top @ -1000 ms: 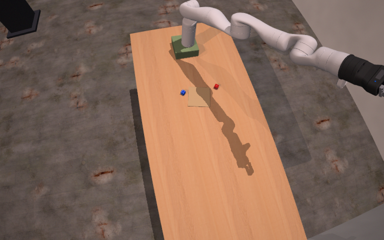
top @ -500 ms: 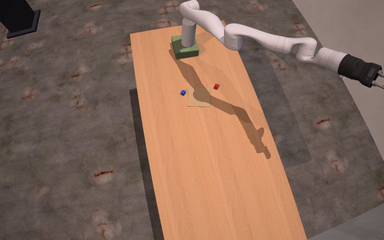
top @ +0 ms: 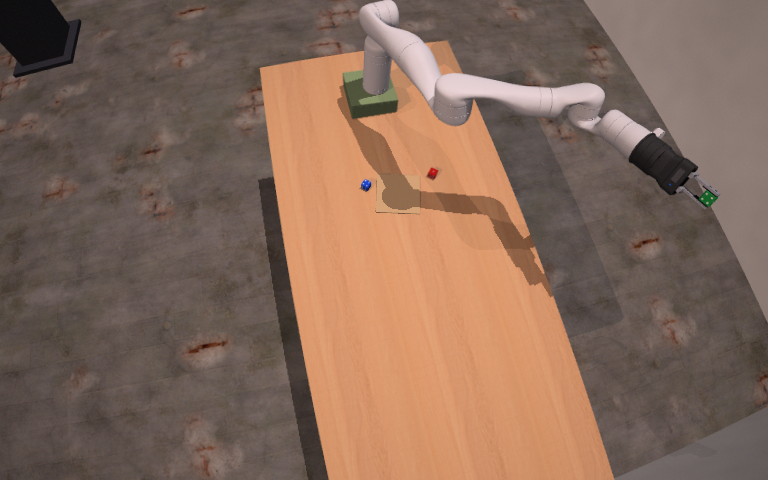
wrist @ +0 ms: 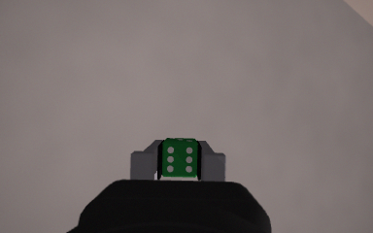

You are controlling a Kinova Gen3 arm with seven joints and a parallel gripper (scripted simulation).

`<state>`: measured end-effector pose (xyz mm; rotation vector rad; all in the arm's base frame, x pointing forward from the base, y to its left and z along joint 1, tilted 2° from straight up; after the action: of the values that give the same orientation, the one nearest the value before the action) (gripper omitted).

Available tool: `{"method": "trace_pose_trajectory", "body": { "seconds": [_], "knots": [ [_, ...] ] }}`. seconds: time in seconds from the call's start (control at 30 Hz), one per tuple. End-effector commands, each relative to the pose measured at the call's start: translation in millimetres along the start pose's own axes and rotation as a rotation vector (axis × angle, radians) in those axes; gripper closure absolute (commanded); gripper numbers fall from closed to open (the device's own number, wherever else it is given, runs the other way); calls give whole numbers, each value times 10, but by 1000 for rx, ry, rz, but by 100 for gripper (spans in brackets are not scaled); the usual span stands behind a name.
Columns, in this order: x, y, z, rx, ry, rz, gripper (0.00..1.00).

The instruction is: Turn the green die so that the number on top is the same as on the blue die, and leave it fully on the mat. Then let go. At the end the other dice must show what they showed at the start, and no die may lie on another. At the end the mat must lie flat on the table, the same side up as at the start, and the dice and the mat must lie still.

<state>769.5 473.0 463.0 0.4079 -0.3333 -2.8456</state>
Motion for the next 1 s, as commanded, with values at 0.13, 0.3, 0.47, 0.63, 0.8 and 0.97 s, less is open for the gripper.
{"method": "trace_pose_trajectory", "body": {
  "seconds": [0.13,0.3,0.47,0.63,0.8,0.97],
  "knots": [
    [364,-174,-633,-18,-109,26,51],
    [820,-258,-1233,-20,-238,27,51],
    [1332,-253,-1806,0,-369,22,51],
    [1882,-161,-2324,40,-496,10,51],
    [2446,8,-2764,96,-614,-4,51],
    [3136,302,-3188,184,-746,-24,51]
  ]
}}
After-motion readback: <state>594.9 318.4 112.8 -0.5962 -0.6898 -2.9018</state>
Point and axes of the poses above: the point where the finger pads meet when closed, its own x axis back along the fingers, its own z axis across the jaws, y = z × x, the point moved 4 cm from there along x, back along the fingers, and after that the axes turned 11 degrees about -x, right-handed, at the moved point
